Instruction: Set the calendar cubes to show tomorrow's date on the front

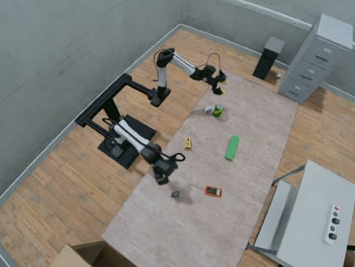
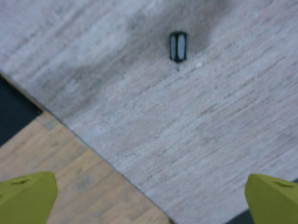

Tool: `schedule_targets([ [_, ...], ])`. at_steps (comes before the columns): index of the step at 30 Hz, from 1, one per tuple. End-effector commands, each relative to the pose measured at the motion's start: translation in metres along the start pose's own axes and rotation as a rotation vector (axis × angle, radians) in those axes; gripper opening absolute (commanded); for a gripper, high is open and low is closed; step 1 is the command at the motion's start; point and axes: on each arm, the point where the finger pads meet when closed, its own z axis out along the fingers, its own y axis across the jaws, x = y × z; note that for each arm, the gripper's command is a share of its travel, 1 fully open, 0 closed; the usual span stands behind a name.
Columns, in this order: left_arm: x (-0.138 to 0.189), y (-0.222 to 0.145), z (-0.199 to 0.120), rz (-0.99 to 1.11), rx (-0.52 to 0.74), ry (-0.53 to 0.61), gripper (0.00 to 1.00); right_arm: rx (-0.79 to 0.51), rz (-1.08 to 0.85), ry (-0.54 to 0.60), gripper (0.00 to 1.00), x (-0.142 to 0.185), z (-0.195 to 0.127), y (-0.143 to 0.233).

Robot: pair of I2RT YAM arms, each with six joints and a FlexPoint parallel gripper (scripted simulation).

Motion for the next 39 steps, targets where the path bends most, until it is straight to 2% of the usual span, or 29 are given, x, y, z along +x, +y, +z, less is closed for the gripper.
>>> schedule_targets([
  [1, -0.032, -0.003, -0.017, -0.019, -0.063, -0.126, 1.0, 0.035, 0.057, -0.028, 1.0, -0.006, -0.022, 0.01],
  [10, 0.038, -0.08, -0.069, -0.095, -0.157, -0.128, 1.0, 0.08, 0.095, -0.112, 1.0, -0.032, -0.065, 0.063],
  [16, 0.108, -0.143, -0.097, -0.09, -0.176, -0.061, 1.0, 0.094, 0.122, -0.179, 1.0, -0.041, -0.091, 0.104],
  [18, 0.108, -0.143, -0.097, -0.09, -0.176, -0.061, 1.0, 0.094, 0.122, -0.179, 1.0, -0.041, -0.091, 0.104],
  [23, 0.143, -0.197, -0.128, -0.098, -0.189, -0.063, 1.0, 0.099, 0.146, -0.241, 1.0, -0.044, -0.11, 0.136],
  [30, 0.188, -0.251, -0.16, -0.063, -0.175, -0.052, 1.0, 0.086, 0.177, -0.324, 1.0, -0.038, -0.131, 0.179],
  [39, 0.217, -0.291, -0.183, -0.042, -0.154, -0.049, 1.0, 0.055, 0.211, -0.417, 1.0, -0.026, -0.149, 0.22],
])
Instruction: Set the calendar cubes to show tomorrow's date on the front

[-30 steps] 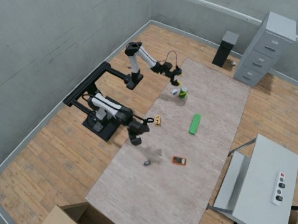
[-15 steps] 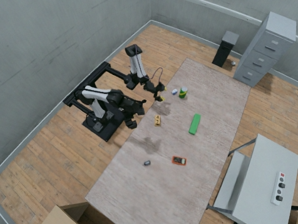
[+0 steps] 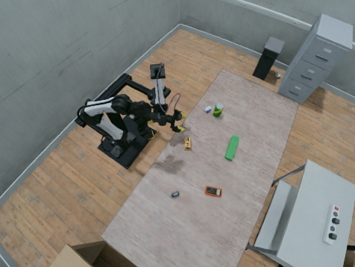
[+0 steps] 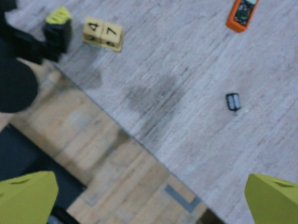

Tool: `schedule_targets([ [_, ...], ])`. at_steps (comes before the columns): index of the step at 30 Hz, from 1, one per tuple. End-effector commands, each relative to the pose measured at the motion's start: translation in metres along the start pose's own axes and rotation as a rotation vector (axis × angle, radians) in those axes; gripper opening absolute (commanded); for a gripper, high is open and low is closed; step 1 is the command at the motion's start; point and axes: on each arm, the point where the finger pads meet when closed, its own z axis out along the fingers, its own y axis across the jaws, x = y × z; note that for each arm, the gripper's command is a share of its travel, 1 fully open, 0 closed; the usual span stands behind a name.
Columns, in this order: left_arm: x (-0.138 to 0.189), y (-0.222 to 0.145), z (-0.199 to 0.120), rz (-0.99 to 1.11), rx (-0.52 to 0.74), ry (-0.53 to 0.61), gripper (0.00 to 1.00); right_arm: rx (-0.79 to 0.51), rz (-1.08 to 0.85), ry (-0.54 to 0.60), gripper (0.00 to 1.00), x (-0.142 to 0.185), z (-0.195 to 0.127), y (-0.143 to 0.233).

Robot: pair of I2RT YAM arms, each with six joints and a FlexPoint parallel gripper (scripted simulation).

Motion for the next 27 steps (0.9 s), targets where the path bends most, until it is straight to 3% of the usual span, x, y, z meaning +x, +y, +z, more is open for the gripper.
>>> schedule_targets([
  [1, 0.005, -0.012, -0.012, -0.048, -0.079, 0.017, 1.0, -0.014, 0.063, -0.043, 1.0, 0.007, -0.013, 0.018],
  [11, 0.031, -0.054, -0.037, -0.044, -0.055, 0.026, 1.0, -0.083, 0.118, -0.139, 1.0, 0.032, -0.037, 0.054],
  [27, 0.064, -0.103, -0.071, -0.052, -0.073, 0.029, 1.0, -0.147, 0.112, -0.2, 1.0, 0.049, -0.048, 0.075],
])
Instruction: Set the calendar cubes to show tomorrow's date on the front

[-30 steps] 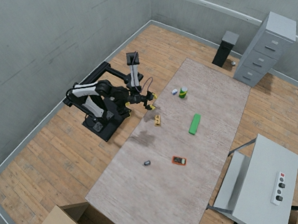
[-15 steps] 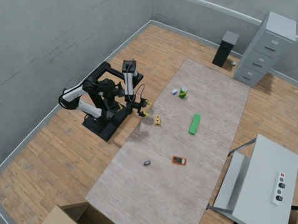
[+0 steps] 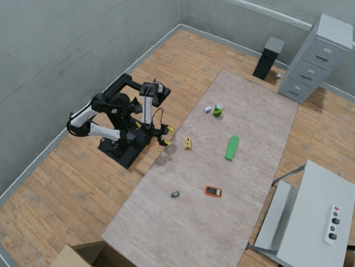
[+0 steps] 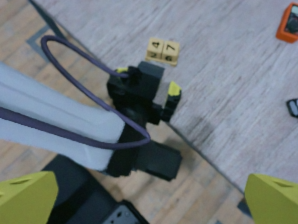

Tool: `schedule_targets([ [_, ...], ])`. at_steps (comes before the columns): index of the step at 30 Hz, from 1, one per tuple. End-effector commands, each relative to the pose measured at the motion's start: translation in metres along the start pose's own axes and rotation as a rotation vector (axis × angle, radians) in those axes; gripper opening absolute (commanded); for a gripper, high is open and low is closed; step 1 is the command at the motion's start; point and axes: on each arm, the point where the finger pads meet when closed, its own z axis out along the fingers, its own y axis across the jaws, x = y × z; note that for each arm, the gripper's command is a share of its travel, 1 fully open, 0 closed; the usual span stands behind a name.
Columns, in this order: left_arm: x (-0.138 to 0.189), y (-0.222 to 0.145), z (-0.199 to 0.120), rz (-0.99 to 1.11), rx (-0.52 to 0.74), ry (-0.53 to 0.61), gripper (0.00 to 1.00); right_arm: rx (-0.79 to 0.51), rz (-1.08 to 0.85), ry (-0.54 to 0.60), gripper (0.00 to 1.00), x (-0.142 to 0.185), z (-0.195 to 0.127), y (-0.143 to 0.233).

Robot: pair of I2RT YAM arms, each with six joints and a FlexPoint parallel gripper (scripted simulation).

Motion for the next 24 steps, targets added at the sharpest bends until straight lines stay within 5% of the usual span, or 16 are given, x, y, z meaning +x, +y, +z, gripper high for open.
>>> schedule_targets([
  [1, -0.001, -0.003, -0.01, -0.023, -0.08, -0.004, 1.0, 0.009, 0.023, -0.005, 1.0, -0.002, 0.001, -0.001],
  [7, 0.003, -0.01, -0.016, -0.031, -0.093, -0.009, 1.0, 0.008, 0.022, -0.009, 1.0, -0.003, 0.0, -0.001],
  [10, 0.006, -0.013, -0.014, -0.018, -0.092, 0.01, 0.67, 0.008, 0.022, -0.009, 1.0, -0.003, 0.0, -0.001],
  [24, -0.005, -0.039, 0.021, 0.266, -0.077, 0.266, 0.65, 0.011, 0.019, -0.012, 1.0, -0.003, -0.001, -0.001],
])
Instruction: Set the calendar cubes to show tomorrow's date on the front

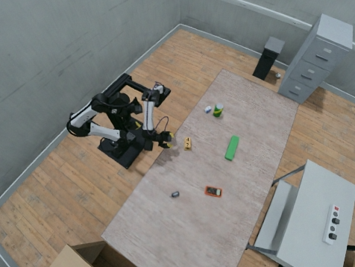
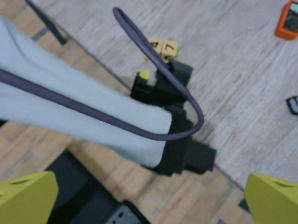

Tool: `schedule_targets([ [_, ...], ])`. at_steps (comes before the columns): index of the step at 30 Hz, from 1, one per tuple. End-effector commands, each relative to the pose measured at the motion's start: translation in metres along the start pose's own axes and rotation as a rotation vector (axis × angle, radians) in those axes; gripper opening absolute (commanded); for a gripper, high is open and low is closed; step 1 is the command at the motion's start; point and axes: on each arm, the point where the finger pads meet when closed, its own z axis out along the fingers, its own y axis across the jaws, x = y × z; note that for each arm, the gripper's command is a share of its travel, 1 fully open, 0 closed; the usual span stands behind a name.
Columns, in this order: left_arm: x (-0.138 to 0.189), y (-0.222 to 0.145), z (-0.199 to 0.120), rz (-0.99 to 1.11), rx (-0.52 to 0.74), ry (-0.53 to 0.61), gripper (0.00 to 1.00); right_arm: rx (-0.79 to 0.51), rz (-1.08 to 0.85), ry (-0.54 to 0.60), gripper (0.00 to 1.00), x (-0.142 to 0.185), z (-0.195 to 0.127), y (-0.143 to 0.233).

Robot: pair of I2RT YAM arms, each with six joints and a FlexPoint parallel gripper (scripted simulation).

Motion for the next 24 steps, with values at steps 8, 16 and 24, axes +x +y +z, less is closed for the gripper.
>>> schedule_targets([
  [8, -0.026, -0.013, 0.039, 0.43, 0.095, 0.333, 0.65, 0.006, 0.003, -0.012, 1.0, -0.003, -0.001, -0.001],
  [16, -0.027, -0.008, 0.053, 0.662, 0.192, 0.477, 0.65, 0.006, 0.003, -0.012, 1.0, -0.003, -0.001, -0.001],
  [24, -0.035, 0.0, 0.067, 0.945, 0.391, 0.621, 0.65, 0.006, 0.003, -0.012, 1.0, -0.003, -0.001, -0.001],
])
